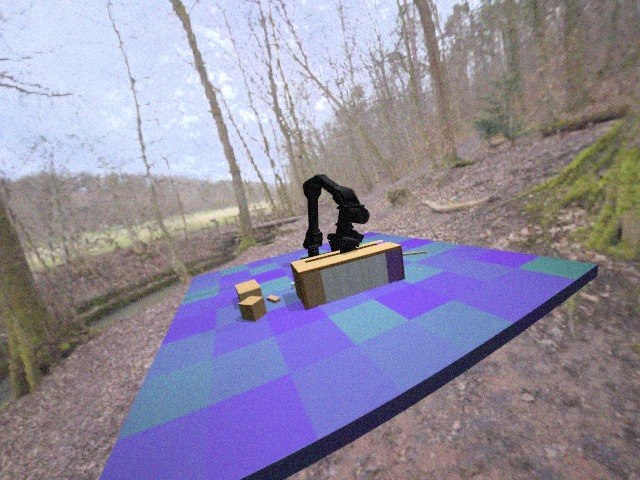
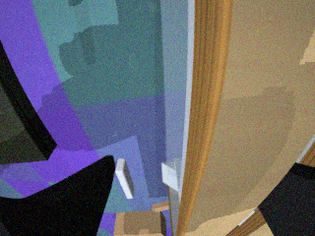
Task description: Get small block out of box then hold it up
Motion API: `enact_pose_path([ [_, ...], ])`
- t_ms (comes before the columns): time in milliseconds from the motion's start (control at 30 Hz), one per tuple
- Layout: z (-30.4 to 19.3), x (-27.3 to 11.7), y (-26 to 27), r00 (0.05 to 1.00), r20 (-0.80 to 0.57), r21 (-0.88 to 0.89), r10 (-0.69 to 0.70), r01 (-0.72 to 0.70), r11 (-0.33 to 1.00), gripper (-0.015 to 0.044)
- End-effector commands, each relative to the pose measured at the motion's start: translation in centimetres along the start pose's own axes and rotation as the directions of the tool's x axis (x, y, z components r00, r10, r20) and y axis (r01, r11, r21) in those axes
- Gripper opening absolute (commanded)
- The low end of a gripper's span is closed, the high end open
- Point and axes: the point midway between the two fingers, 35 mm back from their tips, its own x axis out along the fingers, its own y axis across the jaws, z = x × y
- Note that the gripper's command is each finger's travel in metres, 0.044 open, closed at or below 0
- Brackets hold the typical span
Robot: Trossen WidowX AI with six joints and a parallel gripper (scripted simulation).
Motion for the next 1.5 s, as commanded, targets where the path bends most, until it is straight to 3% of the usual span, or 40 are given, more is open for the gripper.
enact_pose_path([
  [0, -1.1, 0.5, 0.1, 1.000, -0.006, 0.001, 0.002, -0.002, 1.000, 0.0400],
  [433, 0.3, 0.0, 0.2, 1.000, -0.005, 0.001, 0.002, -0.002, 1.000, 0.0400],
  [1467, -2.2, 0.8, 0.2, 1.000, -0.007, 0.001, 0.002, -0.002, 1.000, 0.0400],
])
